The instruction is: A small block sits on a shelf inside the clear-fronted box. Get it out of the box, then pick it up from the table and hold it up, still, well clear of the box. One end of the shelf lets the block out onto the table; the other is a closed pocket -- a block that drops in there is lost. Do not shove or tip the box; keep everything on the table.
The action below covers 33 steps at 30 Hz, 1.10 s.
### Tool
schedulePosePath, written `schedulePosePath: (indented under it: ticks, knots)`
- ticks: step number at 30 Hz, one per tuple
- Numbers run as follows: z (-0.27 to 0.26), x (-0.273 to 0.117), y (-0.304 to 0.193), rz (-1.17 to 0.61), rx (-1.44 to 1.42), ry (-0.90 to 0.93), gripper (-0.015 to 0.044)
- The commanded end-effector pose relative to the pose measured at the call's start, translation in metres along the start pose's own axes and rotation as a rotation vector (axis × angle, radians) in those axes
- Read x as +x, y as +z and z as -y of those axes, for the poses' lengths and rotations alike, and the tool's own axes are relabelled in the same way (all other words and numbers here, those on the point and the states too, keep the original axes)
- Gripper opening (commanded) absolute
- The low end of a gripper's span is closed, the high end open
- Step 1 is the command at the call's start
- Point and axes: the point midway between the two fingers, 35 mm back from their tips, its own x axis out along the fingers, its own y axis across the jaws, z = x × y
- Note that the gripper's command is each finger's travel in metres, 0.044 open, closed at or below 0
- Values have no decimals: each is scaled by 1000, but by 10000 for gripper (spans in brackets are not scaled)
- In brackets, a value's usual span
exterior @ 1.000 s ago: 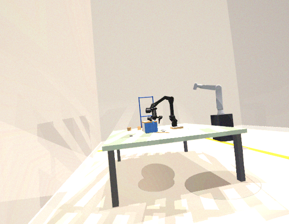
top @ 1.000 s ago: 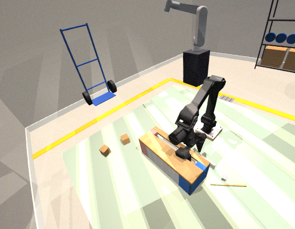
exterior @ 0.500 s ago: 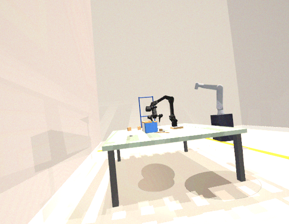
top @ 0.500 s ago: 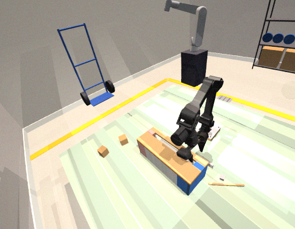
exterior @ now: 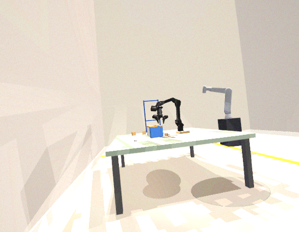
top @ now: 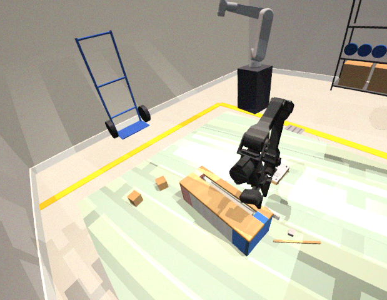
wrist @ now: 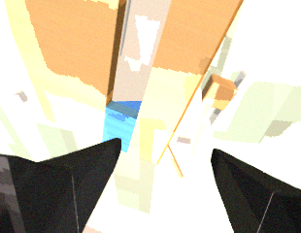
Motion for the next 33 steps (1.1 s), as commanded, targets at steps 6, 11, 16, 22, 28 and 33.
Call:
schedulePosePath:
  ticks: [6, 11, 16, 22, 28, 33]
  knots:
    - [7, 0, -10, 91, -773, -2, 285]
    - [13, 0, -13, 152, -1317, -51, 285]
    - [20, 0, -16, 204, -1856, -131, 285]
    - [24, -1, -18, 236, -2223, -211, 285]
    - [28, -2, -20, 256, -2580, -311, 285]
    - [31, -3, -21, 258, -2871, -408, 285]
